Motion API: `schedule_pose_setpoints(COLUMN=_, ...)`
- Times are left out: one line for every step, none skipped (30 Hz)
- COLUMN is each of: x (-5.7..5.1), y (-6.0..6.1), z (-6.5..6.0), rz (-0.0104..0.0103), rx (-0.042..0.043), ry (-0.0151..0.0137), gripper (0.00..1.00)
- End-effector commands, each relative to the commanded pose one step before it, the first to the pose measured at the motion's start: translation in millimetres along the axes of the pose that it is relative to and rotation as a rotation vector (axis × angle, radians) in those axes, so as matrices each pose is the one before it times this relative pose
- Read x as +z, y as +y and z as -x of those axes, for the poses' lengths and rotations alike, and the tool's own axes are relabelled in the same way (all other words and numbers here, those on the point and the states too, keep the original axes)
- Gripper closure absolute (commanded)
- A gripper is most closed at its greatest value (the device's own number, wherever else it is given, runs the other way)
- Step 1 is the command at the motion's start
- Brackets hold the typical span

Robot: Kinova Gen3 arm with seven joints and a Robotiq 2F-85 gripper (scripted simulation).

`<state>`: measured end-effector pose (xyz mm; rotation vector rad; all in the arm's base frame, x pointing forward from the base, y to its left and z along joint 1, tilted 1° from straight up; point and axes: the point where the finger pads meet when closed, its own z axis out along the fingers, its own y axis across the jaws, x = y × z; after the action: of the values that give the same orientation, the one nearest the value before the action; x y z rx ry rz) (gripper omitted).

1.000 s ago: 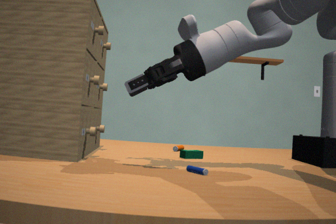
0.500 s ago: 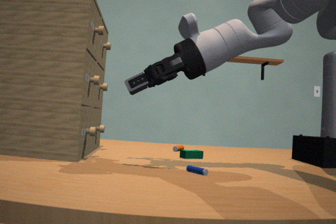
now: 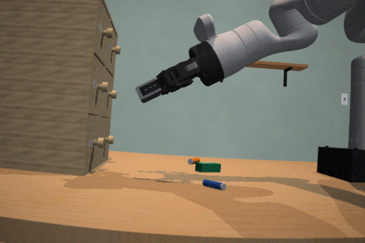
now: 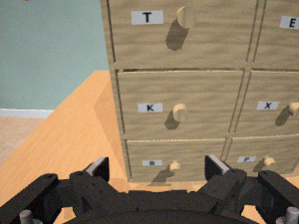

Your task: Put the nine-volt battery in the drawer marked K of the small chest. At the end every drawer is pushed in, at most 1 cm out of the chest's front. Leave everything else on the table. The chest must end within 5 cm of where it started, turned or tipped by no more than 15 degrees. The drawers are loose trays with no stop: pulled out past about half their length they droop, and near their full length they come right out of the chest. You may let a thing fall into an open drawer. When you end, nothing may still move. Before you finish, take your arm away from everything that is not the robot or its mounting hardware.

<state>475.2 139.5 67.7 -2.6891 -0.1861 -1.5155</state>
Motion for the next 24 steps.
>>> schedule_pose_setpoints(x=-0.24, y=-0.22, z=-1.1, rz=-0.00056, rx=0.00158, ry=0.00181, gripper=0.0)
schedule_pose_setpoints(x=-0.07, y=-0.01, z=-0.03, rz=0.0, rx=0.0, ry=-0.0007, gripper=0.0)
schedule_pose_setpoints(x=-0.08, y=-0.01, z=-0.03, rz=0.0, rx=0.0, ry=-0.00079, gripper=0.0)
schedule_pose_setpoints(x=-0.09, y=-0.01, z=-0.04, rz=0.0, rx=0.0, ry=-0.00088, gripper=0.0)
schedule_pose_setpoints(x=-0.1, y=-0.01, z=-0.04, rz=0.00001, rx=-0.00001, ry=-0.00098, gripper=0.0)
schedule_pose_setpoints(x=-0.11, y=-0.01, z=-0.04, rz=0.0, rx=-0.00001, ry=-0.00108, gripper=0.0)
schedule_pose_setpoints(x=-0.12, y=-0.01, z=-0.05, rz=0.0, rx=-0.00001, ry=-0.00118, gripper=0.0)
schedule_pose_setpoints(x=-0.13, y=-0.01, z=-0.05, rz=0.0, rx=-0.00001, ry=-0.00129, gripper=0.0)
schedule_pose_setpoints(x=-0.15, y=-0.01, z=-0.06, rz=0.0, rx=-0.00001, ry=-0.0014, gripper=0.0)
schedule_pose_setpoints(x=-0.16, y=-0.01, z=-0.06, rz=0.0, rx=-0.00001, ry=-0.00151, gripper=0.0)
schedule_pose_setpoints(x=-0.17, y=-0.01, z=-0.07, rz=0.0, rx=-0.00001, ry=-0.00163, gripper=0.0)
schedule_pose_setpoints(x=-0.19, y=-0.01, z=-0.07, rz=0.0, rx=-0.00001, ry=-0.00174, gripper=0.0)
schedule_pose_setpoints(x=-0.2, y=0.0, z=-0.08, rz=0.0, rx=-0.00001, ry=-0.00186, gripper=0.0)
schedule_pose_setpoints(x=-0.22, y=0.0, z=-0.08, rz=0.0, rx=-0.00001, ry=-0.00198, gripper=0.0)
schedule_pose_setpoints(x=-0.24, y=0.0, z=-0.09, rz=-0.00001, rx=-0.00001, ry=-0.0021, gripper=0.0)
schedule_pose_setpoints(x=-0.25, y=0.0, z=-0.09, rz=-0.00001, rx=-0.00001, ry=-0.00223, gripper=0.0)
schedule_pose_setpoints(x=0.0, y=0.0, z=0.0, rz=0.0, rx=0.0, ry=0.0, gripper=0.0)
schedule_pose_setpoints(x=0.0, y=0.0, z=0.0, rz=0.0, rx=0.0, ry=0.0, gripper=0.0)
schedule_pose_setpoints(x=-0.27, y=0.0, z=-0.1, rz=-0.00001, rx=-0.00001, ry=-0.00235, gripper=0.0)
schedule_pose_setpoints(x=-0.29, y=0.01, z=-0.11, rz=-0.00001, rx=-0.00001, ry=-0.00248, gripper=0.0)
schedule_pose_setpoints(x=-0.31, y=0.01, z=-0.11, rz=-0.00002, rx=-0.00001, ry=-0.0026, gripper=0.0)
schedule_pose_setpoints(x=-0.33, y=0.01, z=-0.12, rz=-0.00002, rx=0.0, ry=-0.00273, gripper=0.0)
schedule_pose_setpoints(x=-0.36, y=0.02, z=-0.12, rz=-0.00003, rx=0.0, ry=-0.00286, gripper=0.0)
schedule_pose_setpoints(x=-0.38, y=0.02, z=-0.13, rz=-0.00003, rx=0.0, ry=-0.00299, gripper=0.0)
